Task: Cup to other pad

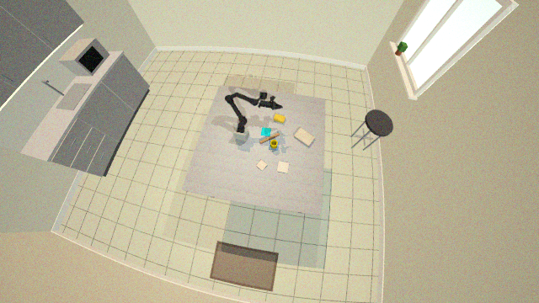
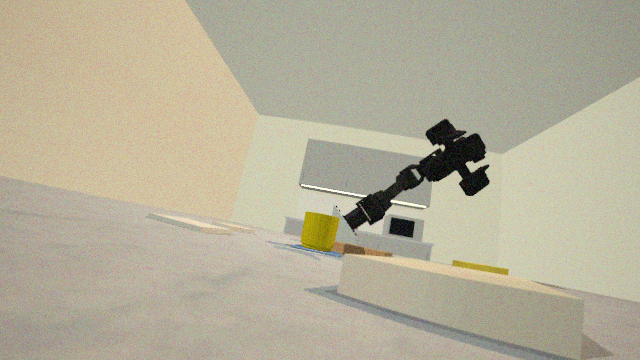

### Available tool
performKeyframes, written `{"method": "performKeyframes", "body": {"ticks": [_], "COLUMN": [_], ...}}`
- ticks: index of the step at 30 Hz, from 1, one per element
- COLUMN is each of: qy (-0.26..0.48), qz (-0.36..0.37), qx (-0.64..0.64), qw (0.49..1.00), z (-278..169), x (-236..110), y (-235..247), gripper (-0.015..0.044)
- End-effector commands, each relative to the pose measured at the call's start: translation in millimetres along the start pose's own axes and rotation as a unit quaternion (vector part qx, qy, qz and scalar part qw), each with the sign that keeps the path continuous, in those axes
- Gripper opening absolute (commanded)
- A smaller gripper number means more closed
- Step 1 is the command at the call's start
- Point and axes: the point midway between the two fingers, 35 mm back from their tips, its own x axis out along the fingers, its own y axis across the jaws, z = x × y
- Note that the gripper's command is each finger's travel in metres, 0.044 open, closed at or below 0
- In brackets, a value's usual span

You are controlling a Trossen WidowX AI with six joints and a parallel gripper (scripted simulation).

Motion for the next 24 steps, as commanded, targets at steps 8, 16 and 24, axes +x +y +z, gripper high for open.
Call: {"method": "performKeyframes", "body": {"ticks": [8,16,24], "qy": [0.229,0.46,0.59], "qz": [-0.016,-0.09,-0.195], "qx": [0.132,0.356,0.585], "qw": [0.964,0.808,0.522], "z": [-92,-199,-274], "x": [42,41,5], "y": [-31,-72,-96], "gripper": [0.019,0.0166,0.0166]}}
